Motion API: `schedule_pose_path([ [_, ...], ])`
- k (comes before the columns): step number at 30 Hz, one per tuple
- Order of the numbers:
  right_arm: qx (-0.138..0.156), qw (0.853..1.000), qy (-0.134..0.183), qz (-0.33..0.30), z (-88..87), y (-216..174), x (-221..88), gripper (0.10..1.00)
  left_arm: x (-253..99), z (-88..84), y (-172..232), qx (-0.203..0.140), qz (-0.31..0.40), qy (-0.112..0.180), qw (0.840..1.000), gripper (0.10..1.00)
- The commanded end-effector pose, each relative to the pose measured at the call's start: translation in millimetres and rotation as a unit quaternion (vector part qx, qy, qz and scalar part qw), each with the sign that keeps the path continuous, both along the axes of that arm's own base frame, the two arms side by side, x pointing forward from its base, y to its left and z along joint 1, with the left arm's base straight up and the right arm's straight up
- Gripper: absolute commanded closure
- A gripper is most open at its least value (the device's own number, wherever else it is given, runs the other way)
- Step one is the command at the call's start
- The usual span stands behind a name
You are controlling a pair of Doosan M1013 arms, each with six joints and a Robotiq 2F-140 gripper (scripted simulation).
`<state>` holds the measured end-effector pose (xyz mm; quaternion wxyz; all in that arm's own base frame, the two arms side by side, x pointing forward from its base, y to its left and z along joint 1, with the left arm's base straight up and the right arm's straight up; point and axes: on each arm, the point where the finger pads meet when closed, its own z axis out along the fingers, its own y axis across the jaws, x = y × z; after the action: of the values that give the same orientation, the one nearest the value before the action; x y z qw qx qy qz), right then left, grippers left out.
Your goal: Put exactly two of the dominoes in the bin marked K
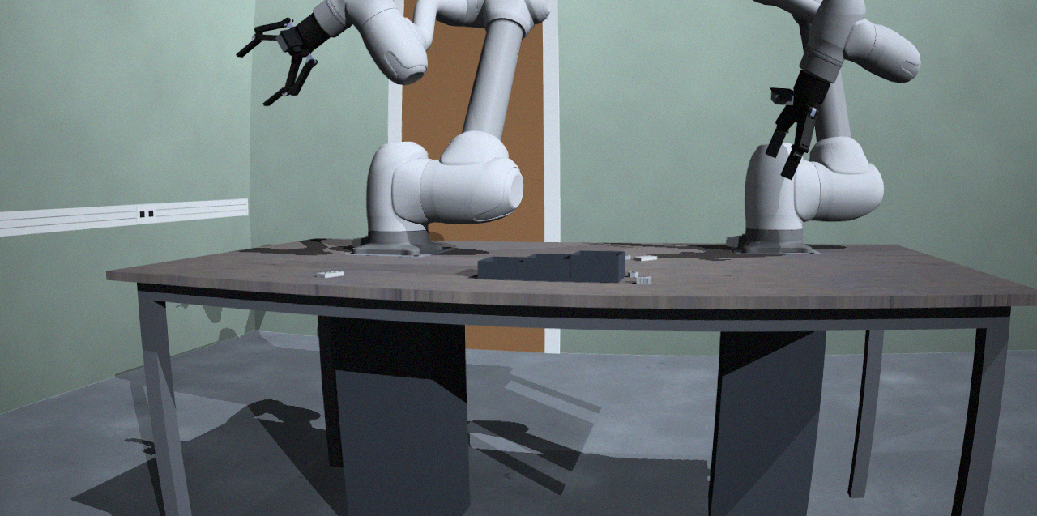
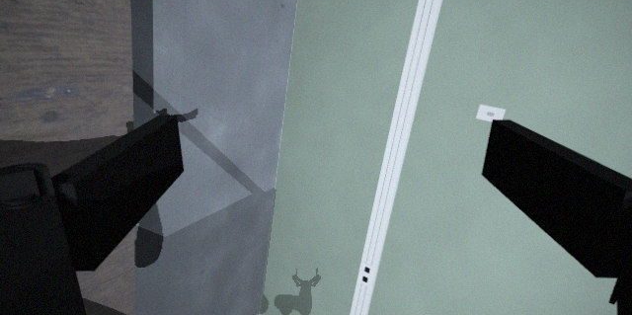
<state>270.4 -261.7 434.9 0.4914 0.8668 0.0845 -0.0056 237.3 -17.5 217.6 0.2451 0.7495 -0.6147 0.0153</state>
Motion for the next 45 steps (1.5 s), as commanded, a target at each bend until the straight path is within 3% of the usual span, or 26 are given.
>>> schedule_pose_path([
  [1,-0.002,1.000,0.001,0.002,0.5,-0.9,-0.9,0.098,22.6,-2.3,-3.3,0.052,0.043,0.026,0.997,0.098],
  [5,-0.002,1.000,0.001,0.002,0.5,-0.9,-0.9,0.098,39.6,-2.5,-11.2,0.086,0.082,0.038,0.992,0.098],
  [7,-0.002,1.000,0.001,0.002,0.5,-0.9,-0.9,0.098,39.6,-2.5,-11.2,0.086,0.082,0.038,0.992,0.098],
  [10,-0.002,1.000,0.001,0.002,0.5,-0.9,-0.9,0.098,58.3,-2.8,-22.2,0.122,0.125,0.047,0.984,0.098],
  [12,-0.002,1.000,0.001,0.002,0.5,-0.9,-0.9,0.098,60.8,-2.8,-23.8,0.124,0.128,0.048,0.983,0.098],
  [15,-0.002,1.000,0.001,0.002,0.5,-0.9,-0.9,0.098,76.9,-2.8,-35.9,0.154,0.169,0.052,0.972,0.098],
  [21,-0.002,1.000,0.001,0.002,0.5,-0.9,-0.9,0.098,95.1,-2.8,-52.3,0.183,0.214,0.054,0.958,0.098],
  [24,-0.002,1.000,0.001,0.002,0.5,-0.9,-0.9,0.098,98.3,-2.8,-55.3,0.184,0.216,0.054,0.957,0.098],
  [27,-0.002,1.000,0.001,0.002,0.5,-0.9,-0.9,0.098,112.7,-2.7,-71.4,0.208,0.259,0.052,0.942,0.098],
  [38,-0.002,1.000,0.001,0.002,0.5,-0.9,-0.9,0.098,140.3,-2.1,-110.5,0.238,0.329,0.045,0.913,0.098],
  [39,-0.002,1.000,0.001,0.002,0.5,-0.9,-0.9,0.098,144.4,-2.0,-117.9,0.245,0.351,0.042,0.903,0.098],
  [42,-0.002,1.000,0.001,0.002,0.5,-0.9,-0.9,0.098,147.6,-1.9,-123.7,0.246,0.352,0.042,0.902,0.098],
  [43,-0.002,1.000,0.001,0.002,0.5,-0.9,-0.9,0.098,151.4,-1.7,-131.2,0.252,0.374,0.039,0.892,0.098],
  [45,-0.002,1.000,0.001,0.002,0.5,-0.9,-0.9,0.098,154.5,-1.6,-137.5,0.252,0.375,0.039,0.892,0.098],
])
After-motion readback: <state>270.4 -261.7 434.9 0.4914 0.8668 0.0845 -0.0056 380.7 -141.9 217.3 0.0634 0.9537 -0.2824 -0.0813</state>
